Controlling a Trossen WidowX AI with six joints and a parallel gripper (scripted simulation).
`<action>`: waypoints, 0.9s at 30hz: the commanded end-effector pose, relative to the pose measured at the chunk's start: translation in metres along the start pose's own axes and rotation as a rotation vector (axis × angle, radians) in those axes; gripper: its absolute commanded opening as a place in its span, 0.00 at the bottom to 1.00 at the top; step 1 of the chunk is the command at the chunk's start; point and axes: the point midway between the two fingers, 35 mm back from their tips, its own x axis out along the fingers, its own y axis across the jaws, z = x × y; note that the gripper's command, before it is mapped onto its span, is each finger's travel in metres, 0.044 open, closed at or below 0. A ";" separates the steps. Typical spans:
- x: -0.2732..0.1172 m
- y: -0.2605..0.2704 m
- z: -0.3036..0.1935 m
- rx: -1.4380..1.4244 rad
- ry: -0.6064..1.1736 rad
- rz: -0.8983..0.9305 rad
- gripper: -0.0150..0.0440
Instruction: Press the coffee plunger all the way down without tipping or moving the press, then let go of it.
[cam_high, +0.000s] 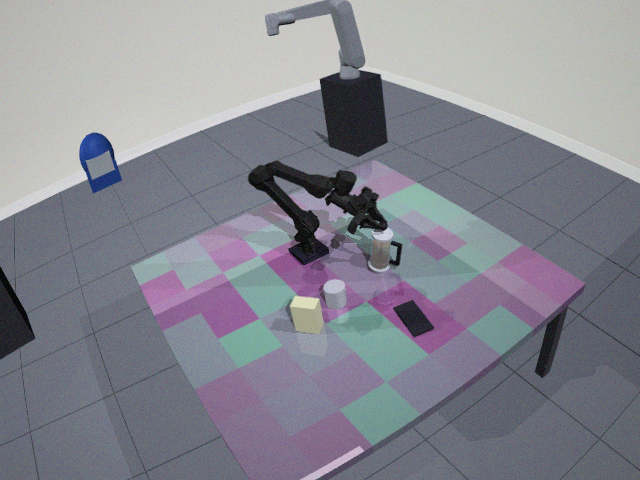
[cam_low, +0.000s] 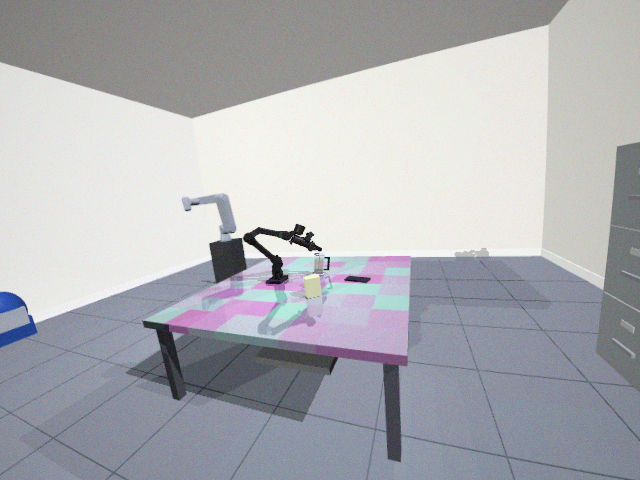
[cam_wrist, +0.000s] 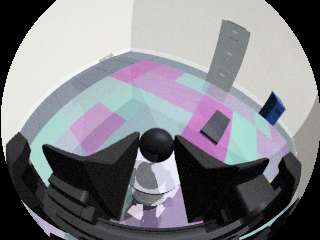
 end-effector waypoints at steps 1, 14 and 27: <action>0.003 0.000 -0.004 -0.008 0.019 0.000 0.47; 0.000 0.000 0.000 0.000 0.001 0.000 0.55; 0.000 0.000 0.000 0.000 0.001 0.000 1.00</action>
